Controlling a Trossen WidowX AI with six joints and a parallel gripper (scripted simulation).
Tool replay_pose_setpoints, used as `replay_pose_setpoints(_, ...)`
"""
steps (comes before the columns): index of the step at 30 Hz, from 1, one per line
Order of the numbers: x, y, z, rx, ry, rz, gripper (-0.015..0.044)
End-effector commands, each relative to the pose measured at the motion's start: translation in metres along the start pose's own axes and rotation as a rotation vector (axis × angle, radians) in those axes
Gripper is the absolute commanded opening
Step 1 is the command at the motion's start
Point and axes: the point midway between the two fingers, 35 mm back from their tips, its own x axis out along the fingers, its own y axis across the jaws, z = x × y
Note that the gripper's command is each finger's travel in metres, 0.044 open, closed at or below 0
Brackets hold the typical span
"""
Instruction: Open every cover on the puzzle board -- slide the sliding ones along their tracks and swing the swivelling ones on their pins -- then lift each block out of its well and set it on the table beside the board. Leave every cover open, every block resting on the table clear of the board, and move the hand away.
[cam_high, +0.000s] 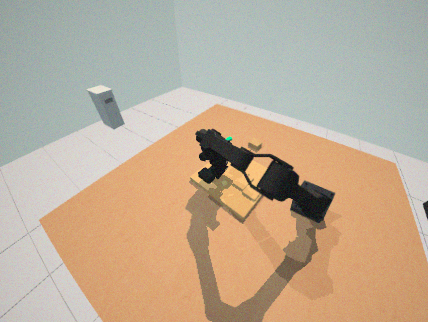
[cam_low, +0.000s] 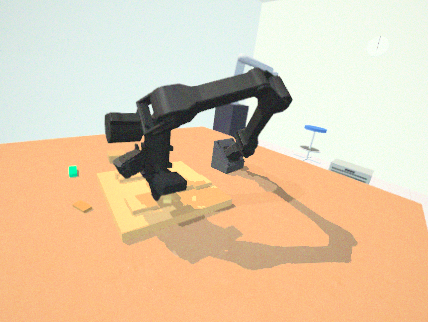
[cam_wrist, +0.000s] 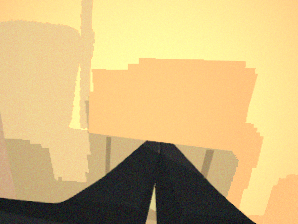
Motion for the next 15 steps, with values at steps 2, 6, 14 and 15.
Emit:
replay_pose_setpoints(2,0.0012,0.0007,0.0053,0.003,0.002,0.005,0.0)
replay_pose_setpoints(6,0.0015,0.0005,0.0092,0.003,0.001,0.005,0.0)
replay_pose_setpoints(14,-0.0067,0.0001,0.0112,0.003,0.001,0.004,0.0)
replay_pose_setpoints(15,-0.008,0.0001,0.0115,0.003,0.001,0.004,0.0)
